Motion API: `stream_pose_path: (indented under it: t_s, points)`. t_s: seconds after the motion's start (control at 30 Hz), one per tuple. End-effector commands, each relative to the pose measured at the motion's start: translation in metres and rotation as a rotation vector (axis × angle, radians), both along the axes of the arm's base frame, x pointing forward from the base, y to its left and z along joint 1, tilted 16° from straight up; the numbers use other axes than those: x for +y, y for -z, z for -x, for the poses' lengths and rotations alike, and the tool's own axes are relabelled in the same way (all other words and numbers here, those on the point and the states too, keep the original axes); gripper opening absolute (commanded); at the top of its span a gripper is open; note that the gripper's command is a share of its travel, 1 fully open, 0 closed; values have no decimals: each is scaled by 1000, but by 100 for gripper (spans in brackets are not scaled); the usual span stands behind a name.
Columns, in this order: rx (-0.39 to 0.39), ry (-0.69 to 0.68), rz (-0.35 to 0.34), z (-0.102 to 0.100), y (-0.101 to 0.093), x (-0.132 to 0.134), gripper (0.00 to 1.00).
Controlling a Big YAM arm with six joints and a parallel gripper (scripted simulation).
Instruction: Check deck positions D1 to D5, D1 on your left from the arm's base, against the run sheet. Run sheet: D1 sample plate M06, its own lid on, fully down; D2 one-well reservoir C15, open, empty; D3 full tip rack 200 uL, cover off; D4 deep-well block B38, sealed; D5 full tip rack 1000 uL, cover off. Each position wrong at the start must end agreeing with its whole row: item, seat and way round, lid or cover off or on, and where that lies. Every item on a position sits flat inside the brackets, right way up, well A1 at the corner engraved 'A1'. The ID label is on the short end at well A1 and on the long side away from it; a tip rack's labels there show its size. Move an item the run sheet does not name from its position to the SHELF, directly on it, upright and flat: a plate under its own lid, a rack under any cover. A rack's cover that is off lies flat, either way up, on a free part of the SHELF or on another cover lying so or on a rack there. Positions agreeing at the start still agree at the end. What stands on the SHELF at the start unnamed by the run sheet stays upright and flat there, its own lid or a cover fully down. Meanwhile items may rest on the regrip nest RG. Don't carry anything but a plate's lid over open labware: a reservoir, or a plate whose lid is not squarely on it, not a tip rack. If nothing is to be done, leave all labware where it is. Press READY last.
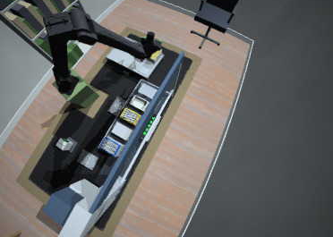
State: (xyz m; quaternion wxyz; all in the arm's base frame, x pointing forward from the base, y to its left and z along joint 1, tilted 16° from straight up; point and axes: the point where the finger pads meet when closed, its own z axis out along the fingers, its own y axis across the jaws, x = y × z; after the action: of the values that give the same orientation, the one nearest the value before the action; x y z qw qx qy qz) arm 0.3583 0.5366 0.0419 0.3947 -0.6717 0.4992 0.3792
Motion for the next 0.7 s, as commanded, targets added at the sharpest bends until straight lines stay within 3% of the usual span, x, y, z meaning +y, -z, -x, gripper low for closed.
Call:
stream_pose_path:
  t_s: [0.0,0.53,0.57,0.67]
  points:
    - [-8,-2,-9,0,-6,2,100]
    - [-8,-2,-9,0,-6,2,100]
    - [-27,27,-36,-6,-27,-2,100]
    - [-4,85,-16,-5,-27,-19,100]
